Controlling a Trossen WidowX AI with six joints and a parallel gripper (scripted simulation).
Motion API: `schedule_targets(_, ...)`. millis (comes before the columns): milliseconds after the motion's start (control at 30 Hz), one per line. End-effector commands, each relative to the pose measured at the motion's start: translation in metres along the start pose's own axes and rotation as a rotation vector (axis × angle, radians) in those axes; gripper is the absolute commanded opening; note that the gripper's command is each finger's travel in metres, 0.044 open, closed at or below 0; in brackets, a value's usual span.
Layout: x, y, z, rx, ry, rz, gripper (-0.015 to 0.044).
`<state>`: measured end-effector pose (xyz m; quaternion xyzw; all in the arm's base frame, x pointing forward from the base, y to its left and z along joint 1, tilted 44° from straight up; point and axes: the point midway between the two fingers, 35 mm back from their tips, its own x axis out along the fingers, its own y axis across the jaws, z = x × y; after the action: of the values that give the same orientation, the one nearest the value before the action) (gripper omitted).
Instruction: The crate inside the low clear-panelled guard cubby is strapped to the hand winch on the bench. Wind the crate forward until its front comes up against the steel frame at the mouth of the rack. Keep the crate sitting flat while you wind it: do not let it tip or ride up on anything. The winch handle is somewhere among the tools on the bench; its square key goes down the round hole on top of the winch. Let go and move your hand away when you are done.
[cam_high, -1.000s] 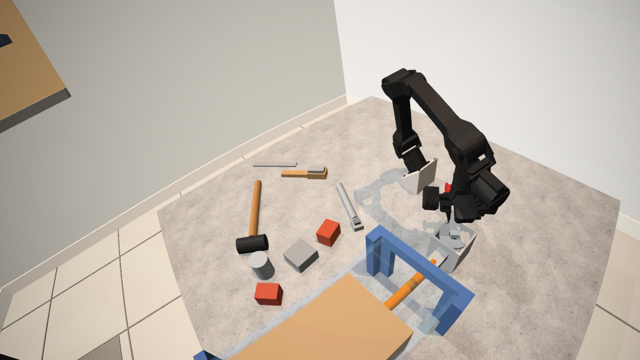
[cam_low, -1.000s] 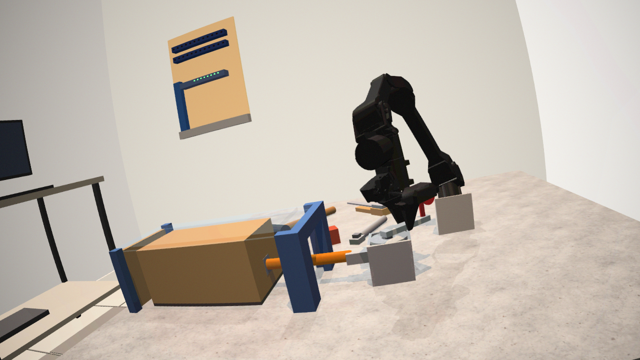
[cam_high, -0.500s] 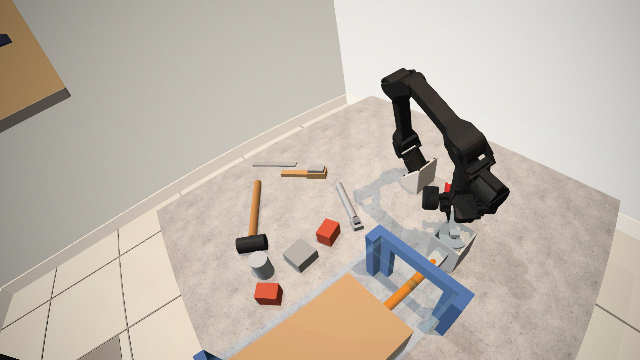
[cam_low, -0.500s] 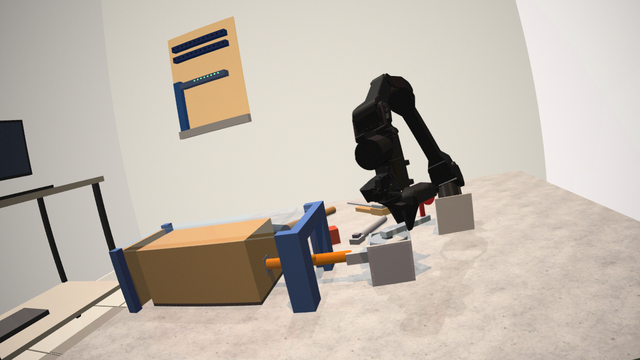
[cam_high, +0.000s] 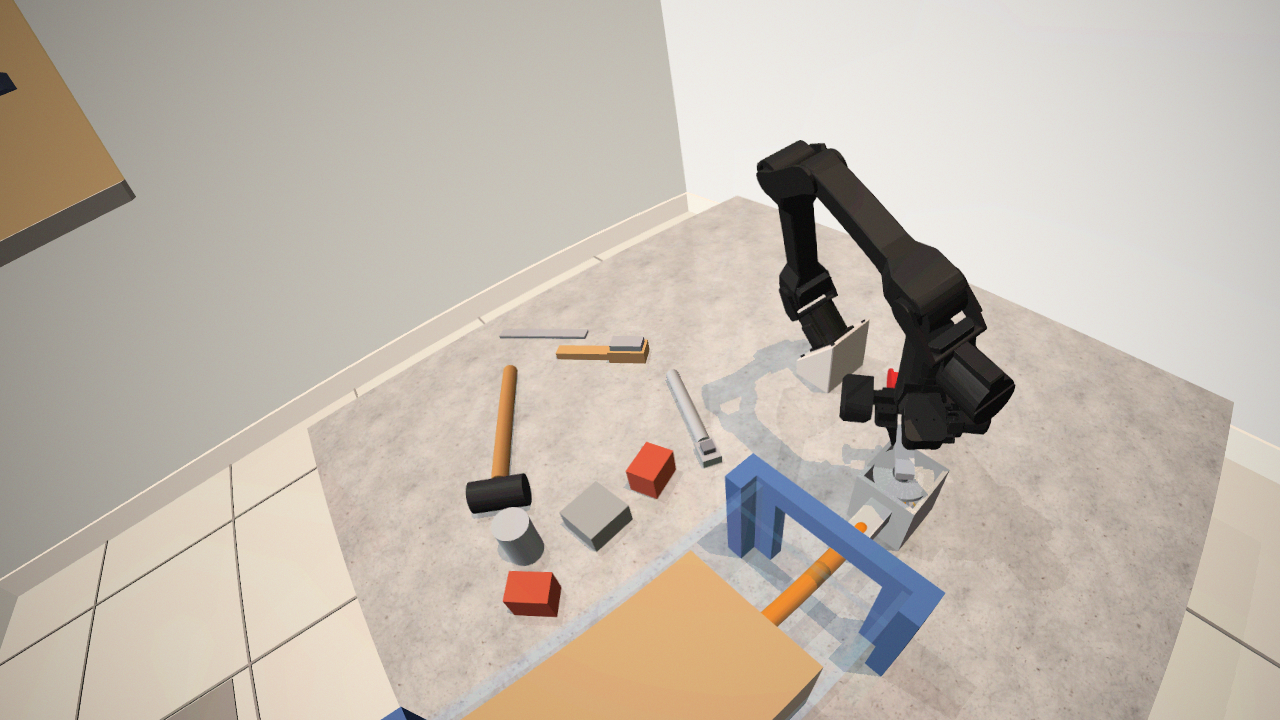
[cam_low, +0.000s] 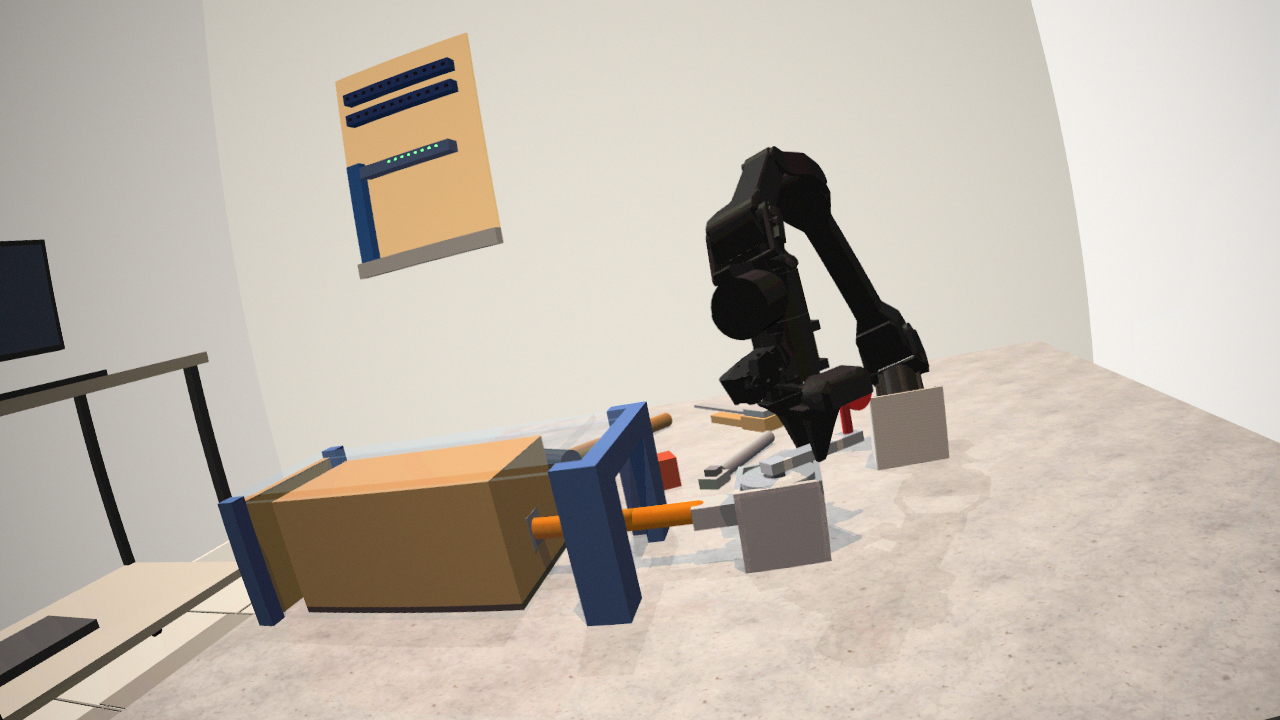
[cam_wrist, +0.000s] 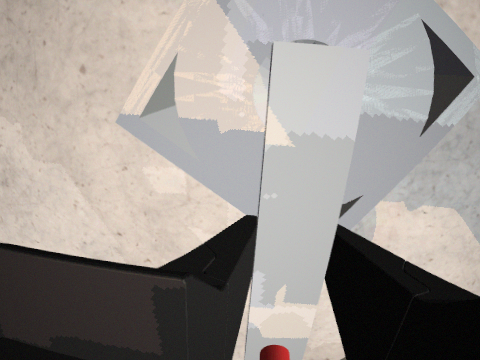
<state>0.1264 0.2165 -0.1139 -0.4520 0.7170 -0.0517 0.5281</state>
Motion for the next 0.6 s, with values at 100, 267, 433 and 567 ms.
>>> schedule_targets(100, 0.0041, 0.0019, -0.0002, 0.014, 0.012, 0.006, 0.0)
schedule_targets(267, 0.0041, -0.0025, -0.0001, -0.073, 0.014, -0.002, 0.0)
schedule_targets(433, 0.0038, -0.0025, 0.0, -0.083, 0.014, -0.002, 0.0)
schedule_targets(567, 0.0038, -0.0044, 0.0001, -0.123, 0.014, -0.006, 0.0)
